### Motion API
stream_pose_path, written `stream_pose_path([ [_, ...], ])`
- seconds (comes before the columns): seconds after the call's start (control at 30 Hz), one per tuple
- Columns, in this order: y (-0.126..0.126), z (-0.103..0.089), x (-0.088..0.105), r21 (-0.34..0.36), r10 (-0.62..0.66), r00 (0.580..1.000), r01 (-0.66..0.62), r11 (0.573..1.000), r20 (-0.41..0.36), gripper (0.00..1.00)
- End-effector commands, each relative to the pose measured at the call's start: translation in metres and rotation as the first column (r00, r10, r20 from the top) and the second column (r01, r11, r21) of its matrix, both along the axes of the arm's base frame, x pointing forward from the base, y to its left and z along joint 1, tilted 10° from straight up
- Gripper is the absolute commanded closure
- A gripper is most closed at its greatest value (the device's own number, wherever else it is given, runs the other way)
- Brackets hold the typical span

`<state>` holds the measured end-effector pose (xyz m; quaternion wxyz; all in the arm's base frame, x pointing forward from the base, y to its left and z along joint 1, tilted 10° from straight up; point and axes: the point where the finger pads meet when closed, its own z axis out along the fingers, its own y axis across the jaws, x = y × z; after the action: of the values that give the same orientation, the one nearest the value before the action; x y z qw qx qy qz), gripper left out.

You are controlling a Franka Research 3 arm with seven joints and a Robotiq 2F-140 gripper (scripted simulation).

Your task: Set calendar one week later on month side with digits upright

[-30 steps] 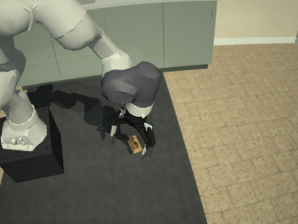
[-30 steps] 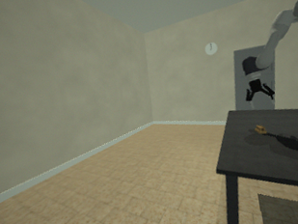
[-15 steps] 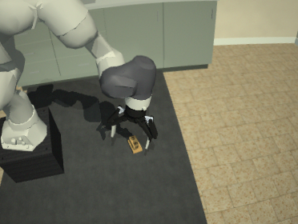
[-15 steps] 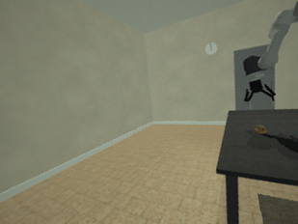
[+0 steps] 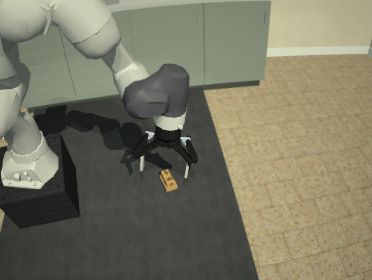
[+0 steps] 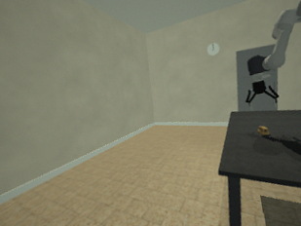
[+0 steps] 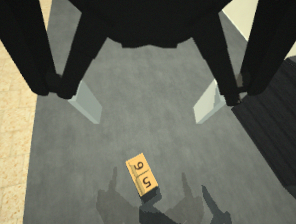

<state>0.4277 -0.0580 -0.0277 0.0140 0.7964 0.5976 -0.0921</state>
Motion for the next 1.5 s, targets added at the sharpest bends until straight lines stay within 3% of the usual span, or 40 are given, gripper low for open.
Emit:
stream_pose_path([
  [0.0,0.000,0.000,0.005,0.000,0.046,0.999,-0.046,0.999,0.016,0.00],
  [0.23,0.000,0.000,0.005,0.000,0.046,0.999,-0.046,0.999,0.016,0.00],
  [0.27,0.019,-0.004,0.011,-0.011,0.198,0.980,-0.198,0.980,0.034,0.00],
  [0.3,0.021,-0.005,0.011,-0.011,0.211,0.977,-0.211,0.977,0.036,0.00],
  [0.73,0.021,-0.005,0.011,-0.011,0.211,0.977,-0.211,0.977,0.036,0.00],
  [0.77,0.038,-0.008,0.015,-0.019,0.335,0.941,-0.335,0.942,0.050,0.00],
  [1.2,0.038,-0.008,0.015,-0.019,0.335,0.941,-0.335,0.942,0.050,0.00],
  [1.23,0.052,-0.010,0.016,-0.023,0.418,0.907,-0.417,0.908,0.058,0.00],
  [1.47,0.052,-0.010,0.016,-0.023,0.418,0.907,-0.417,0.908,0.058,0.00],
])
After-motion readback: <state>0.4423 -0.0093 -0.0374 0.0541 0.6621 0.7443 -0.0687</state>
